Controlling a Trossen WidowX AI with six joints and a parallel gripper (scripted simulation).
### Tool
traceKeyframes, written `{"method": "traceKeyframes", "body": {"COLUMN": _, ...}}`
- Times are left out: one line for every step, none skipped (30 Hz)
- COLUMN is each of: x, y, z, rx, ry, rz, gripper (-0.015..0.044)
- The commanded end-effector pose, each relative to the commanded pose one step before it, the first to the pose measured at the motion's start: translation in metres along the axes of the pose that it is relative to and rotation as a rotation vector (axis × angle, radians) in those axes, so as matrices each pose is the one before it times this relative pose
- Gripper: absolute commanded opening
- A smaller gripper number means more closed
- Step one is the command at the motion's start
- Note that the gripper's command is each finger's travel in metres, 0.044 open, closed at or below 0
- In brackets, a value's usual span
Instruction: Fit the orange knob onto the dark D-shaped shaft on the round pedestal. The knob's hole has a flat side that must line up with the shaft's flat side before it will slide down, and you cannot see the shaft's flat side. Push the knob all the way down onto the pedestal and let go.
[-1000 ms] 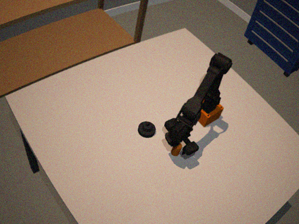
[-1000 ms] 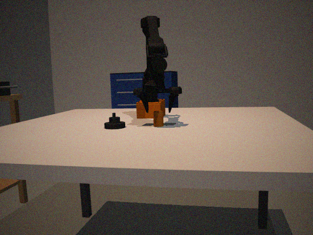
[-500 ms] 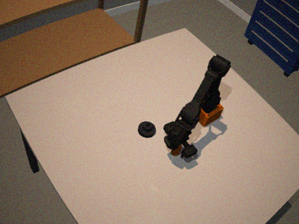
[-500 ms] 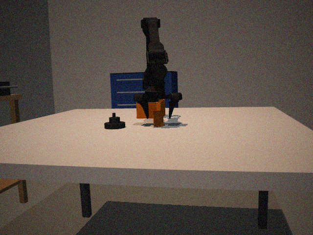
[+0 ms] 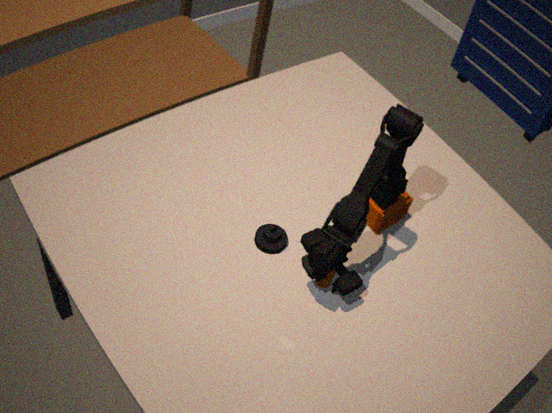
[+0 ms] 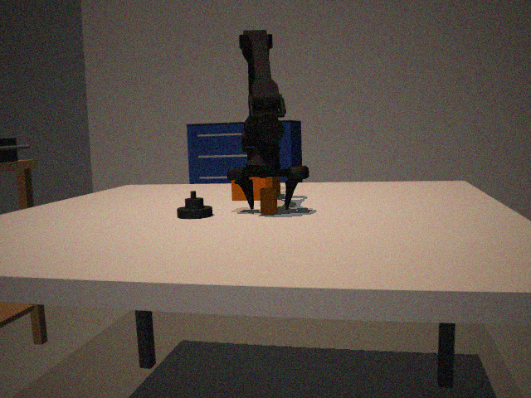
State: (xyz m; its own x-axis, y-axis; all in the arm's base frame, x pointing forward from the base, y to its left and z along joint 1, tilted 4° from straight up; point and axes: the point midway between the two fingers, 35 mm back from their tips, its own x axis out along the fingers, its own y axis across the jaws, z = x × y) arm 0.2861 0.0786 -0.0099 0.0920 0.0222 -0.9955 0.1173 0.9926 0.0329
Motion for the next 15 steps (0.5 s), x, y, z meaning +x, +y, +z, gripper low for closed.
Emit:
{"method": "traceKeyframes", "body": {"x": 0.00212, "y": -0.00140, "z": -0.00158, "rx": -0.0026, "ry": 0.00296, "rz": -0.00653, "gripper": 0.0335}}
{"method": "traceKeyframes", "body": {"x": 0.00000, "y": 0.00000, "z": 0.00000, "rx": 0.0000, "ry": 0.00000, "rz": 0.00000, "gripper": 0.0309}}
{"method": "traceKeyframes", "body": {"x": 0.00000, "y": 0.00000, "z": 0.00000, "rx": 0.0000, "ry": 0.00000, "rz": 0.00000, "gripper": 0.0282}}
{"method": "traceKeyframes", "body": {"x": 0.00000, "y": 0.00000, "z": 0.00000, "rx": 0.0000, "ry": 0.00000, "rz": 0.00000, "gripper": 0.0256}}
{"method": "traceKeyframes", "body": {"x": 0.00000, "y": 0.00000, "z": 0.00000, "rx": 0.0000, "ry": 0.00000, "rz": 0.00000, "gripper": 0.0230}}
{"method": "traceKeyframes", "body": {"x": 0.00000, "y": 0.00000, "z": 0.00000, "rx": 0.0000, "ry": 0.00000, "rz": 0.00000, "gripper": 0.0204}}
{"method": "traceKeyframes", "body": {"x": 0.00000, "y": 0.00000, "z": 0.00000, "rx": 0.0000, "ry": 0.00000, "rz": 0.00000, "gripper": 0.0177}}
{"method": "traceKeyframes", "body": {"x": 0.00000, "y": 0.00000, "z": 0.00000, "rx": 0.0000, "ry": 0.00000, "rz": 0.00000, "gripper": 0.0171}}
{"method": "traceKeyframes", "body": {"x": 0.00000, "y": 0.00000, "z": 0.00000, "rx": 0.0000, "ry": 0.00000, "rz": 0.00000, "gripper": 0.0164}}
{"method": "traceKeyframes", "body": {"x": 0.00000, "y": 0.00000, "z": 0.00000, "rx": 0.0000, "ry": 0.00000, "rz": 0.00000, "gripper": 0.0157}}
{"method": "traceKeyframes", "body": {"x": 0.00000, "y": 0.00000, "z": 0.00000, "rx": 0.0000, "ry": 0.00000, "rz": 0.00000, "gripper": 0.0151}}
{"method": "traceKeyframes", "body": {"x": 0.00000, "y": 0.00000, "z": 0.00000, "rx": 0.0000, "ry": 0.00000, "rz": 0.00000, "gripper": 0.0144}}
{"method": "traceKeyframes", "body": {"x": 0.00000, "y": 0.00000, "z": 0.00000, "rx": 0.0000, "ry": 0.00000, "rz": 0.00000, "gripper": 0.0118}}
{"method": "traceKeyframes", "body": {"x": -0.00048, "y": 0.00005, "z": 0.00011, "rx": -0.0003, "ry": 0.00025, "rz": -0.00005, "gripper": 0.0092}}
{"method": "traceKeyframes", "body": {"x": -0.00144, "y": 0.00014, "z": 0.00031, "rx": -0.0010, "ry": 0.00074, "rz": -0.00015, "gripper": 0.0065}}
